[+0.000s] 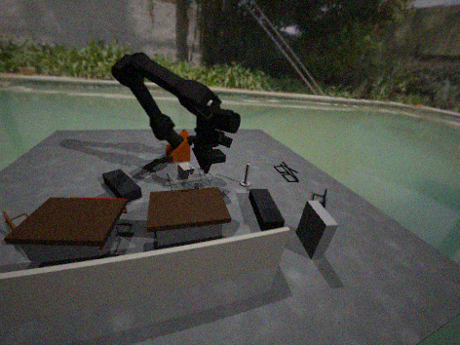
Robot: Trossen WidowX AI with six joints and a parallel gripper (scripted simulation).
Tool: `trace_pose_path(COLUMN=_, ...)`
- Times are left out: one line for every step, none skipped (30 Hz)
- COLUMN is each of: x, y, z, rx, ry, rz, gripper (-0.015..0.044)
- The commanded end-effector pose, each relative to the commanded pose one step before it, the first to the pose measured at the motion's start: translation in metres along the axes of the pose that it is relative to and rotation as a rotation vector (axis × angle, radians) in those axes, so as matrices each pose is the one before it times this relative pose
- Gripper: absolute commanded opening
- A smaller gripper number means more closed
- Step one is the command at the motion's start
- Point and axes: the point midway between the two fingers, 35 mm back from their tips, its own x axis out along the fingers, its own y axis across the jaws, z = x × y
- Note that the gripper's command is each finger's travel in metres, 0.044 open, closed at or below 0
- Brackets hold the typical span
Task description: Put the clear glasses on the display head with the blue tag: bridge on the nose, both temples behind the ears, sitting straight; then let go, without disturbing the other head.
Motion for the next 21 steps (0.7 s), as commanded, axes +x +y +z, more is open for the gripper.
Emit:
trace_pose_path(x=0.00857, y=0.00256, z=-0.00007, rx=-0.0099, ry=0.00749, rz=0.00673, gripper=0.0140)
trace_pose_path(x=0.00165, y=-0.00003, z=0.00000, rx=0.0000, ry=0.00002, rz=-0.00003, gripper=0.0140)
trace_pose_path(x=0.00165, y=-0.00002, z=0.00000, rx=0.0000, ry=0.00003, rz=-0.00002, gripper=0.0140)
trace_pose_path(x=0.00165, y=-0.00001, z=-0.00001, rx=0.0000, ry=0.00004, rz=-0.00002, gripper=0.0140)
trace_pose_path(x=0.00165, y=0.00000, z=-0.00001, rx=0.0000, ry=0.00004, rz=-0.00002, gripper=0.0140)
trace_pose_path(x=0.00164, y=0.00001, z=-0.00002, rx=0.0000, ry=0.00005, rz=-0.00002, gripper=0.0140)
trace_pose_path(x=0.00164, y=0.00002, z=-0.00002, rx=0.0000, ry=0.00006, rz=-0.00001, gripper=0.0140)
trace_pose_path(x=0.00164, y=0.00003, z=-0.00003, rx=0.0000, ry=0.00007, rz=-0.00001, gripper=0.0140)
trace_pose_path(x=0.00164, y=0.00004, z=-0.00003, rx=0.0000, ry=0.00008, rz=-0.00001, gripper=0.0140)
trace_pose_path(x=0.00163, y=0.00005, z=-0.00004, rx=0.0000, ry=0.00009, rz=0.00000, gripper=0.0140)
trace_pose_path(x=0.00163, y=0.00006, z=-0.00004, rx=0.0000, ry=0.00010, rz=0.00000, gripper=0.0140)
trace_pose_path(x=0.00163, y=0.00007, z=-0.00004, rx=0.0000, ry=0.00011, rz=0.00000, gripper=0.0140)
trace_pose_path(x=0.00162, y=0.00008, z=-0.00005, rx=0.0000, ry=0.00012, rz=0.00001, gripper=0.0140)
trace_pose_path(x=0.00162, y=0.00009, z=-0.00005, rx=0.0000, ry=0.00012, rz=0.00001, gripper=0.0140)
trace_pose_path(x=0.00162, y=0.00010, z=-0.00006, rx=0.0000, ry=0.00013, rz=0.00001, gripper=0.0140)
trace_pose_path(x=0.00161, y=0.00011, z=-0.00006, rx=0.0000, ry=0.00014, rz=0.00002, gripper=0.0140)
trace_pose_path(x=0.00161, y=0.00012, z=-0.00006, rx=0.0000, ry=0.00015, rz=0.00002, gripper=0.0140)
trace_pose_path(x=0.00161, y=0.00013, z=-0.00007, rx=0.0000, ry=0.00016, rz=0.00002, gripper=0.0140)
trace_pose_path(x=0.00161, y=0.00014, z=-0.00007, rx=0.0000, ry=0.00017, rz=0.00003, gripper=0.0140)
trace_pose_path(x=0.00160, y=0.00015, z=-0.00008, rx=0.0000, ry=0.00018, rz=0.00003, gripper=0.0140)
trace_pose_path(x=0.00160, y=0.00016, z=-0.00008, rx=0.0000, ry=0.00019, rz=0.00004, gripper=0.0140)
